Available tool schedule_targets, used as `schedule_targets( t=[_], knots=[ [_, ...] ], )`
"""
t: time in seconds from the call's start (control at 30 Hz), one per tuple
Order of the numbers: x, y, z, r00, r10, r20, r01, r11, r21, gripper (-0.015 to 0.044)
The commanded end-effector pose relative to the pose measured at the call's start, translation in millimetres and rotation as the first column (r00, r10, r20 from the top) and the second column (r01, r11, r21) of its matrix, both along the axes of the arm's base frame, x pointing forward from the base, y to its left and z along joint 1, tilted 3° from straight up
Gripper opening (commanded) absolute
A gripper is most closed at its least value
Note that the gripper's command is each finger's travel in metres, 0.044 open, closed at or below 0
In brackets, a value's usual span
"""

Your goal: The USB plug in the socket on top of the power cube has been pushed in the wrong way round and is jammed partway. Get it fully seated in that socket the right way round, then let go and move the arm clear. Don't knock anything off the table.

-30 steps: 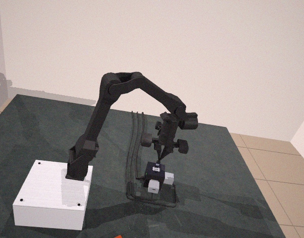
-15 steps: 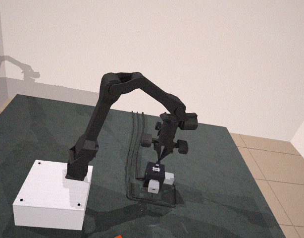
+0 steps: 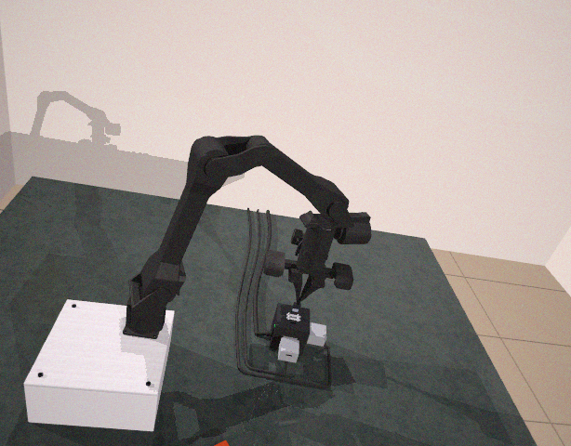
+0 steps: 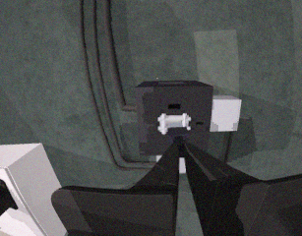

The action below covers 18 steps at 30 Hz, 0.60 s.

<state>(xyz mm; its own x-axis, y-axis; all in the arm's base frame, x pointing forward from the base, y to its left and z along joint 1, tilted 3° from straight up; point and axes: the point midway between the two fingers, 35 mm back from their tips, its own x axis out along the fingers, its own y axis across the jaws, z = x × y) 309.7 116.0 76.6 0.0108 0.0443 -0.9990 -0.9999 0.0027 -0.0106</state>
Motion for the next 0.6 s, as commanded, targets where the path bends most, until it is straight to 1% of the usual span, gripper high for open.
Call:
schedule_targets(
  t=[0.0, 0.57],
  knots=[
    [0.5, -0.7, -1.0, 1.0, -0.007, 0.003, 0.007, 1.0, -0.005, 0.0],
    [0.2, -1.3, -3.1, 1.0, -0.014, 0.002, 0.014, 1.0, -0.009, 0.0]
  ],
)
